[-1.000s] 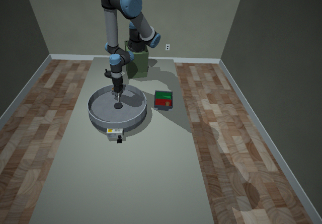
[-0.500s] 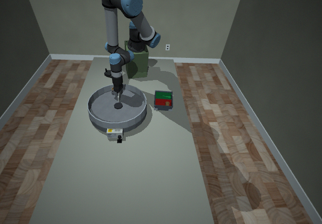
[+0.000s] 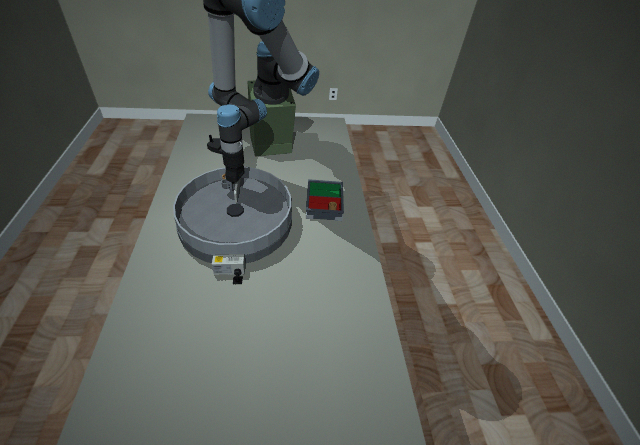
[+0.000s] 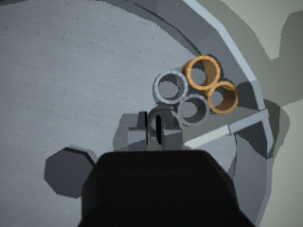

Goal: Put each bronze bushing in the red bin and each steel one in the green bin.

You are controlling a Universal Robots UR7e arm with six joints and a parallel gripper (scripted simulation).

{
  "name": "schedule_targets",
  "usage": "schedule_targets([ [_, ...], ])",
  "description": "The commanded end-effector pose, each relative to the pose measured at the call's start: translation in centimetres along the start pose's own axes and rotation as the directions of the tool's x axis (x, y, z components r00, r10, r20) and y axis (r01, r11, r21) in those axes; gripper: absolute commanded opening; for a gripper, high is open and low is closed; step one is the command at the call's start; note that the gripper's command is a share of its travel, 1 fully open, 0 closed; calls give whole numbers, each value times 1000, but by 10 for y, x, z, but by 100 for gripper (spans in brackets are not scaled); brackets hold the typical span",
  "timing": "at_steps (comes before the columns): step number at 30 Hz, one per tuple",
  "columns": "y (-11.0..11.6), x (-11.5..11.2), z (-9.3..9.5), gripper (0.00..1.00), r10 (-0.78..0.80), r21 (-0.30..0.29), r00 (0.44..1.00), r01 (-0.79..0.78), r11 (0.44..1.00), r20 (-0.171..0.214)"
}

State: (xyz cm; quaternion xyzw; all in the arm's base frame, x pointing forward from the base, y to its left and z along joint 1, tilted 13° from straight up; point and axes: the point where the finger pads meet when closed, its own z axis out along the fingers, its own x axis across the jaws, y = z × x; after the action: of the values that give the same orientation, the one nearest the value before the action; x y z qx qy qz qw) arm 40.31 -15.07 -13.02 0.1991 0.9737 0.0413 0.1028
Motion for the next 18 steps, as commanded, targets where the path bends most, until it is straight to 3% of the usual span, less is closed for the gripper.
schedule_targets([
  [1,0,0,-2,0,0,0,1000,0,1000,1],
  [18,0,0,-7,0,0,0,1000,0,1000,1],
])
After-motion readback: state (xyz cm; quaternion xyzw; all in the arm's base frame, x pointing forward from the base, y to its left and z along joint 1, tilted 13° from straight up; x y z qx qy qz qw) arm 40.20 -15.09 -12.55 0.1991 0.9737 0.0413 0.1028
